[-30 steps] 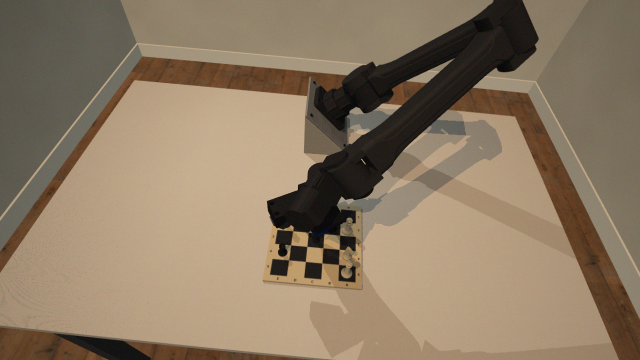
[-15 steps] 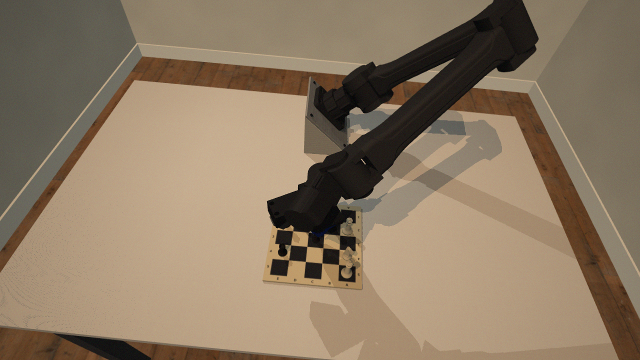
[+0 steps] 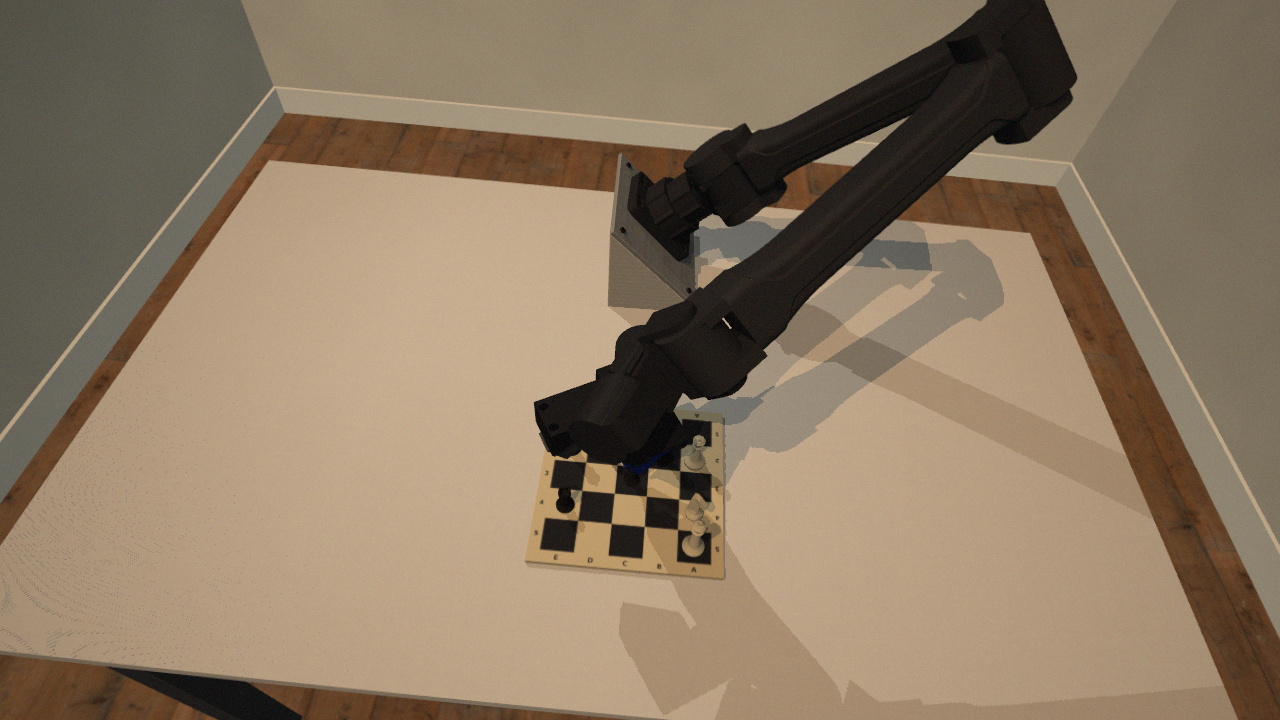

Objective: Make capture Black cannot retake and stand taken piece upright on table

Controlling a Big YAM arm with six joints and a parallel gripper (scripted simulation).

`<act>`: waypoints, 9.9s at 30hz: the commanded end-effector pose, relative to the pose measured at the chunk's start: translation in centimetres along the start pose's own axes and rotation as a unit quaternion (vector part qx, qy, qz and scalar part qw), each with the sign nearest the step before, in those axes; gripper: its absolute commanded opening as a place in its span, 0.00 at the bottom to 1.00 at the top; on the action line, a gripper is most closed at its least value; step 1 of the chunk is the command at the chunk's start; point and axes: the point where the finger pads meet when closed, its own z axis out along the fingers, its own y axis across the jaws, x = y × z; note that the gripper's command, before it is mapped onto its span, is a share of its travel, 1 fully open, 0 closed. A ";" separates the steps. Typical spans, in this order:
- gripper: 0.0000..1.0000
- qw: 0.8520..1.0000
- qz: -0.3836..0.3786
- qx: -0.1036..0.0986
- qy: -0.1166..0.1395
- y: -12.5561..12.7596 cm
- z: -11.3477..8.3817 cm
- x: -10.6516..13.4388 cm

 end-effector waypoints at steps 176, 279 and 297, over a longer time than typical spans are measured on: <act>0.00 1.000 -0.001 -0.001 0.000 0.6 3.5 0.0; 0.00 0.992 -0.126 0.000 -0.002 -9.6 -2.2 -10.0; 0.00 0.992 -0.128 -0.001 -0.003 -9.4 3.6 -10.2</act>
